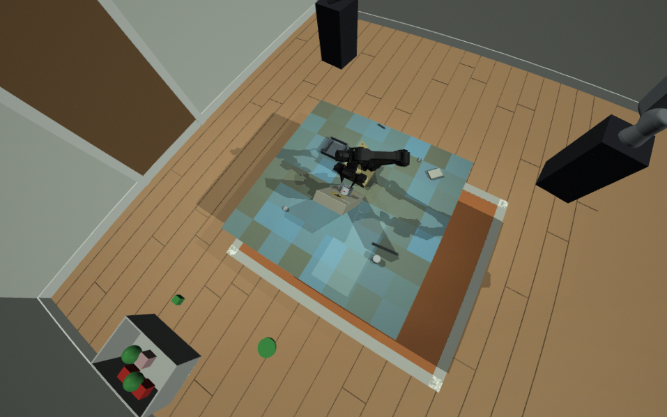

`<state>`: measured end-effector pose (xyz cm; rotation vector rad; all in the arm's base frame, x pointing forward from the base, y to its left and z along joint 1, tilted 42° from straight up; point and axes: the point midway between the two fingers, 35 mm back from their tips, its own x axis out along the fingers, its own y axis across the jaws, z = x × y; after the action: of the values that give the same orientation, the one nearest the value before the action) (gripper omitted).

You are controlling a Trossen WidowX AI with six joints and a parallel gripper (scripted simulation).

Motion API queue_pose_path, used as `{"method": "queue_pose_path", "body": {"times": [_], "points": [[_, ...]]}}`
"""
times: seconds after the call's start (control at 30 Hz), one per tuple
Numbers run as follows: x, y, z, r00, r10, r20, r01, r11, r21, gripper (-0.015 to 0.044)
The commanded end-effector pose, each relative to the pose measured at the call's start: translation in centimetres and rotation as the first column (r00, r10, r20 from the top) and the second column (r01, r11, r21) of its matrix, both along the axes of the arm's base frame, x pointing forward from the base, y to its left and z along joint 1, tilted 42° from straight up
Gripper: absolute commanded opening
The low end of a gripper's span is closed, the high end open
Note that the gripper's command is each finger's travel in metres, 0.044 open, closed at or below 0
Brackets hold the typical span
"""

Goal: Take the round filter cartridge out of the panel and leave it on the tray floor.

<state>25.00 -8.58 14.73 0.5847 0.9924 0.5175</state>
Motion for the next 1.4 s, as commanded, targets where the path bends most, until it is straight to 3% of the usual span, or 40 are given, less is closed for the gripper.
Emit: {"method": "queue_pose_path", "body": {"times": [0.0, 0.77, 0.83, 1.17, 1.37], "points": [[0.2, 0.4, -0.5, 1.000, 0.003, -0.005, -0.003, 1.000, -0.002, 0.0305], [1.8, 2.9, -2.6, 1.000, 0.003, -0.002, -0.003, 1.000, 0.001, 0.0305], [1.6, 2.5, -2.4, 1.000, 0.005, -0.002, -0.005, 1.000, -0.006, 0.0252], [1.6, 2.5, -2.4, 1.000, 0.005, -0.002, -0.005, 1.000, -0.006, 0.0186], [2.0, 2.3, -2.1, 1.000, 0.004, -0.003, -0.005, 1.000, -0.005, 0.0028]]}}
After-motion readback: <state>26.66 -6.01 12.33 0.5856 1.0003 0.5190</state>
